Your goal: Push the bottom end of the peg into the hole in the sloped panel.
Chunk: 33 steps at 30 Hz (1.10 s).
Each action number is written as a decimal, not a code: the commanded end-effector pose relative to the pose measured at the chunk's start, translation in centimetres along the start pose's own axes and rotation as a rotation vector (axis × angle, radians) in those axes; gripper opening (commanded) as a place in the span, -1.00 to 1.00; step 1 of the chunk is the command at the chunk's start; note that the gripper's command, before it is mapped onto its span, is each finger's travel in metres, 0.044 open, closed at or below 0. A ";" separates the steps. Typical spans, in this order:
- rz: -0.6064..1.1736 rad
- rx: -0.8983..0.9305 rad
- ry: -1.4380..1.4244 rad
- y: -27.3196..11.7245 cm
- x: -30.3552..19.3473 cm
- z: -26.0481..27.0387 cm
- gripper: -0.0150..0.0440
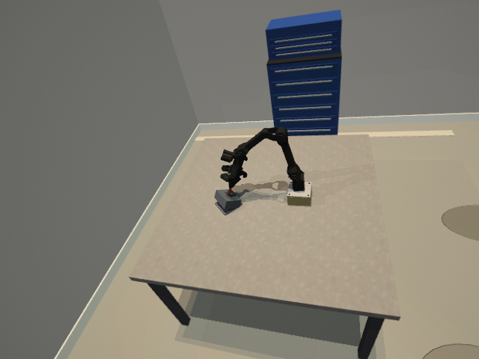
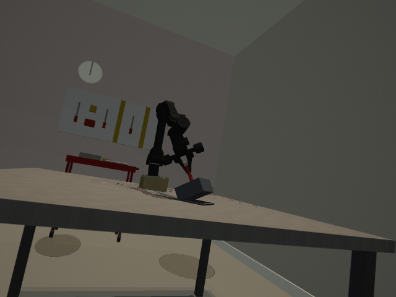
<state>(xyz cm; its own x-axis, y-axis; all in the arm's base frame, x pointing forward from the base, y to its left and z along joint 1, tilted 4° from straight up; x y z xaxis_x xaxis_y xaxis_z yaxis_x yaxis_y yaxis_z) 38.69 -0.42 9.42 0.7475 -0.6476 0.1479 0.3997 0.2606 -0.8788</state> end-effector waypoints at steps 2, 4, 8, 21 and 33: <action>0.000 0.000 0.000 0.3 0.0 0.0 -0.49; 0.000 0.000 0.000 0.4 -0.1 0.0 -0.49; 0.000 0.000 0.000 0.6 -0.1 0.0 -0.49; 0.000 0.000 0.000 1.3 -0.1 0.0 -0.49; 0.000 0.000 0.000 1.8 0.0 0.0 -0.49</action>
<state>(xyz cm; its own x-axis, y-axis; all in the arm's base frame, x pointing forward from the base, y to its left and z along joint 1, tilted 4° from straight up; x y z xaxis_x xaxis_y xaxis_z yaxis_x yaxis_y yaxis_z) 39.32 0.11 8.01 0.7504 -0.6444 0.1471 0.4004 0.2661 -0.8769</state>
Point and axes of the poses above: the point midway between the two fingers, 35 mm back from their tips, its own y axis out along the fingers, its own z axis across the jaws, x = y × z, the point moved 3 cm from there along -y, back along the fingers, and after that the axes turned 4 degrees about y, right-handed, at the moved point
